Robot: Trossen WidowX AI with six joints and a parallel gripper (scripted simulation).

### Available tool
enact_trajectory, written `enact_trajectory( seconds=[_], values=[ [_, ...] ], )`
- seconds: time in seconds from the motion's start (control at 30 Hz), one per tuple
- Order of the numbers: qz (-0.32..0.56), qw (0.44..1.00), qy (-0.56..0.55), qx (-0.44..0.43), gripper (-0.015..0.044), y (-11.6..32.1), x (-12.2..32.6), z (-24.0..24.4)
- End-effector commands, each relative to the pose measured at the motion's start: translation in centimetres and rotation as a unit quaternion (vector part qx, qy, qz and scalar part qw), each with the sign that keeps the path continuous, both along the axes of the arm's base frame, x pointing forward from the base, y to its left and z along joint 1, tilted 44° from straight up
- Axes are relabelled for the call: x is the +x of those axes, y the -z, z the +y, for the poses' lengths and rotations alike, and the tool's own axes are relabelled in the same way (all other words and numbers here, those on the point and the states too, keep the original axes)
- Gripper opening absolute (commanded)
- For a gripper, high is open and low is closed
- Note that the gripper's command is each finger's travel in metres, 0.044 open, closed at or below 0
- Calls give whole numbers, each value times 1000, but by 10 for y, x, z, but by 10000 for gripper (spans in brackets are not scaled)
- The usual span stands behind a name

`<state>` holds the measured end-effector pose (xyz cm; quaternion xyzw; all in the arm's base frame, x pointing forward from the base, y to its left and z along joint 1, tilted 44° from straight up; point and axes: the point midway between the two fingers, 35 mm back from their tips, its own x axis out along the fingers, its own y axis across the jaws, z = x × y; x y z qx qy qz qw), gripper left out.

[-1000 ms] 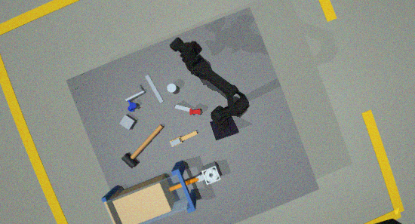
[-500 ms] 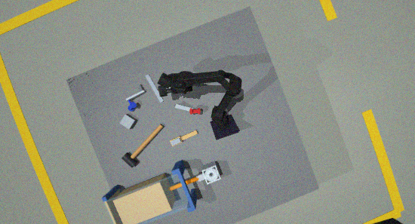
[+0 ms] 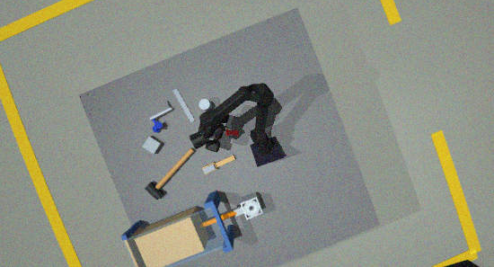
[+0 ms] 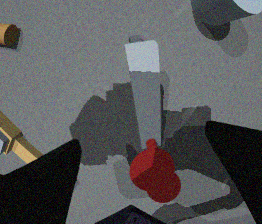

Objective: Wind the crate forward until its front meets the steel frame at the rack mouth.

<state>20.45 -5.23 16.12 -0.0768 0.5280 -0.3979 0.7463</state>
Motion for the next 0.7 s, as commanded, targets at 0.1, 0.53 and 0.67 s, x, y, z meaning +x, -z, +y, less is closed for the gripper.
enact_trajectory(
  seconds=[0.1,0.53,0.67],
  values=[
    [19,1000,-9,-9,440,2,-3,0],
    [19,1000,-9,-10,440,24,-5,-30],
    [18,1000,-8,-10,440,31,-4,-36]
  ],
)
